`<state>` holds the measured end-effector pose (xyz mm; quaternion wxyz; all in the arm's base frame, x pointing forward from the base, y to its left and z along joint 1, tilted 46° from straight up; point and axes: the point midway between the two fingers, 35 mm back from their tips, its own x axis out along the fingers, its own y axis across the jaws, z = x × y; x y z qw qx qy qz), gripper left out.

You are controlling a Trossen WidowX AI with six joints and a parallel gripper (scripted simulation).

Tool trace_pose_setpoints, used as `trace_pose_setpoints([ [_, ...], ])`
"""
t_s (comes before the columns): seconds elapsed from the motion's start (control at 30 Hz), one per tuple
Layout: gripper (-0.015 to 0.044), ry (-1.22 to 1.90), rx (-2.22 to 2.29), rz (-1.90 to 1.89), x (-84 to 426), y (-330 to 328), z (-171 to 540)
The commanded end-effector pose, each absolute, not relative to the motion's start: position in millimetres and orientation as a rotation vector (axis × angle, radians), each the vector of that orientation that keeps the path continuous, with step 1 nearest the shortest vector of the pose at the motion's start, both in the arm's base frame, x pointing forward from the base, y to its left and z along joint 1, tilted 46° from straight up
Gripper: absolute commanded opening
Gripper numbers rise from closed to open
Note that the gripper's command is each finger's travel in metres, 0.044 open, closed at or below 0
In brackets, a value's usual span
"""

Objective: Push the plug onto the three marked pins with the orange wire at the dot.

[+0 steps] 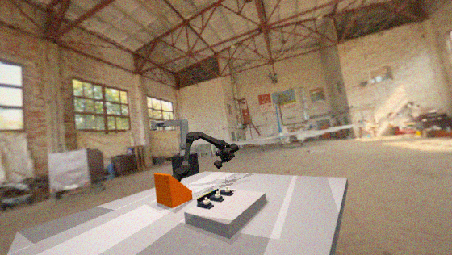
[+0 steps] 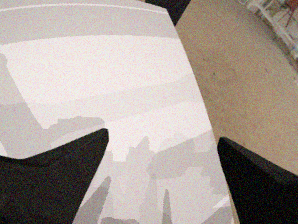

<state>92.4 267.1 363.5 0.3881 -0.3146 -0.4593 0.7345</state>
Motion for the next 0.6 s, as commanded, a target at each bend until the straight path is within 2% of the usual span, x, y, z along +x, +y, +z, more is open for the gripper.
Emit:
trace_pose_setpoints([
  [0.0,0.0374,-1.166,-0.801,1.868,92.7,267.1,363.3],
  [0.33,0.0115,-1.018,-0.851,1.811,112.5,265.7,354.8],
  [0.57,0.0115,-0.872,-0.882,1.741,132.9,262.3,347.4],
])
